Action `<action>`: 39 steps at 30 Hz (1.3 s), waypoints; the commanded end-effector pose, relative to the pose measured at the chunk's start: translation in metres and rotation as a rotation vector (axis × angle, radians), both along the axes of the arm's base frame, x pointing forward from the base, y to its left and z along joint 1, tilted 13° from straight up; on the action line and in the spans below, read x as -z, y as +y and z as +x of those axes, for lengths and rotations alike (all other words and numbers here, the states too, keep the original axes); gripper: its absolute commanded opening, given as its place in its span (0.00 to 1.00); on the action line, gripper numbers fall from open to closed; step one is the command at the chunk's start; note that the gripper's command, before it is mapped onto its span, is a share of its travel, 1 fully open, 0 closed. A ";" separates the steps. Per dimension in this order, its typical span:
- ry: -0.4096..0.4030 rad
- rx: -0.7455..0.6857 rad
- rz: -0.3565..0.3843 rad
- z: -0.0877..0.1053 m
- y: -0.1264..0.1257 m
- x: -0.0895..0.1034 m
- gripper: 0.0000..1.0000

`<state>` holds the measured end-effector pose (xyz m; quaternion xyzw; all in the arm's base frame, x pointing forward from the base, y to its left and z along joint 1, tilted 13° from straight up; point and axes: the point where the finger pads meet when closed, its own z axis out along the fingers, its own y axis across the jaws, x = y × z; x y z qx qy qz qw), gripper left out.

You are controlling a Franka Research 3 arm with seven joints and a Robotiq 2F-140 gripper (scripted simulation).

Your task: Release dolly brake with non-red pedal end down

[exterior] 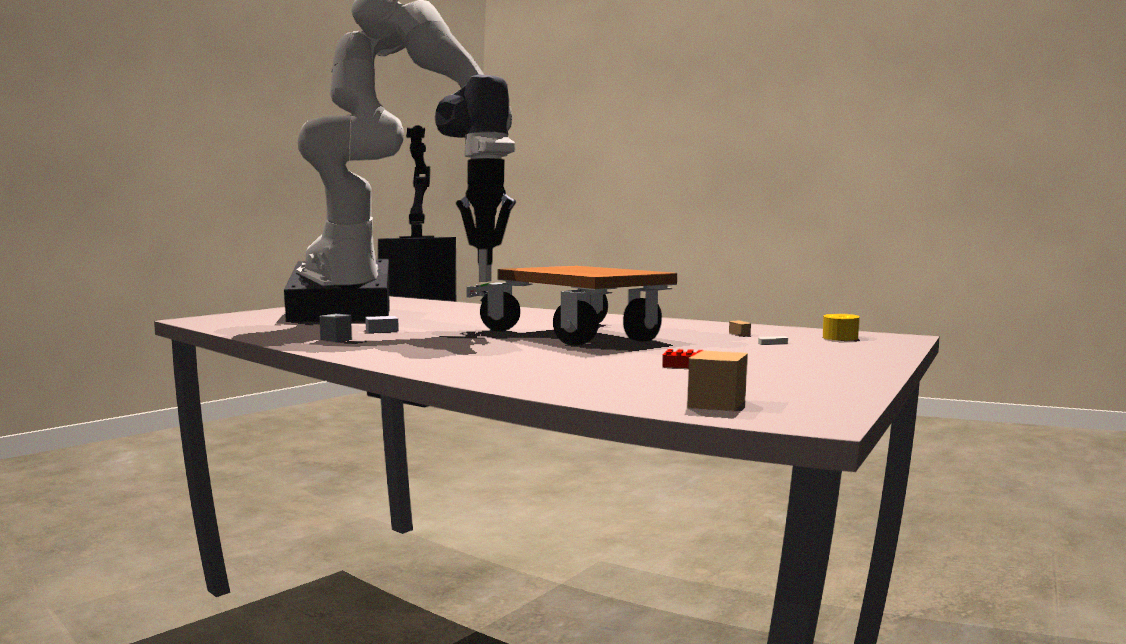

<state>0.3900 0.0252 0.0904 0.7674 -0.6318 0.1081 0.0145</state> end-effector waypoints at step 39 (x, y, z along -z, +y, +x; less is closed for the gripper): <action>-0.002 0.005 0.001 0.001 -0.002 0.007 0.00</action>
